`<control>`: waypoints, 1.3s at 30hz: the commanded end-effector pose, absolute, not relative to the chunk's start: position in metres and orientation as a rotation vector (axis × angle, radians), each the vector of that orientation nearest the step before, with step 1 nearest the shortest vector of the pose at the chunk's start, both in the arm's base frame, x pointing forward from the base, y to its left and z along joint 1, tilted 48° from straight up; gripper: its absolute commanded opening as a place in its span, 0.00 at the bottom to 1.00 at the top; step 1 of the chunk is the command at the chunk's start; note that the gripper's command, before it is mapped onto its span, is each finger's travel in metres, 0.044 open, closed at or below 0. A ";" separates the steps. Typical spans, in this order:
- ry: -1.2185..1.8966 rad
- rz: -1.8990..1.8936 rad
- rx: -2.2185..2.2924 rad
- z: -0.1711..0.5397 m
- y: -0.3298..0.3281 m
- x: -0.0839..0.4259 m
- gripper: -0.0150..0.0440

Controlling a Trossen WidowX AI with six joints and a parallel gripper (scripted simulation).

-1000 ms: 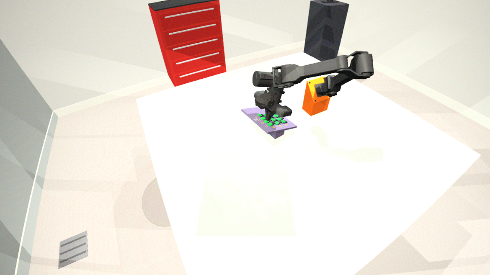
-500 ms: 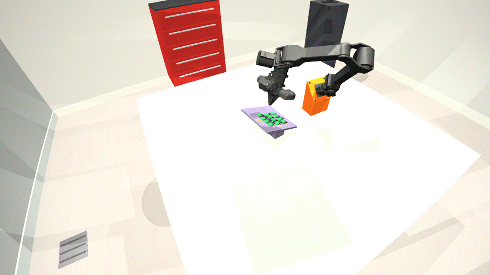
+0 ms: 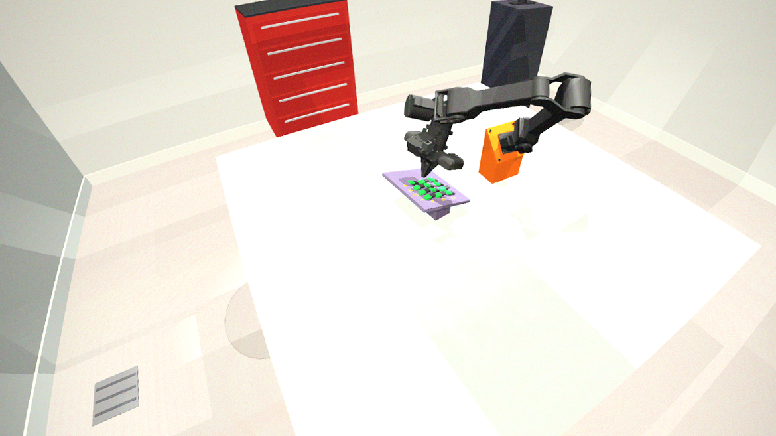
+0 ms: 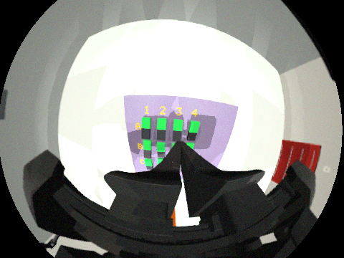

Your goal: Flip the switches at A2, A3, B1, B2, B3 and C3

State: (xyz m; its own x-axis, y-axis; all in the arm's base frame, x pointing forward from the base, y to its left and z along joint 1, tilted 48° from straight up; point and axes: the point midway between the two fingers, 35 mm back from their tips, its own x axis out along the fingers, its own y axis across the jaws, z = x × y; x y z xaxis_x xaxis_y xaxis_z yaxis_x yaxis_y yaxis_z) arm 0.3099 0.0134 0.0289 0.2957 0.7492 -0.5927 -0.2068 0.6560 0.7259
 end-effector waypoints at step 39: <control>1.100 0.689 0.599 0.015 0.032 0.313 0.25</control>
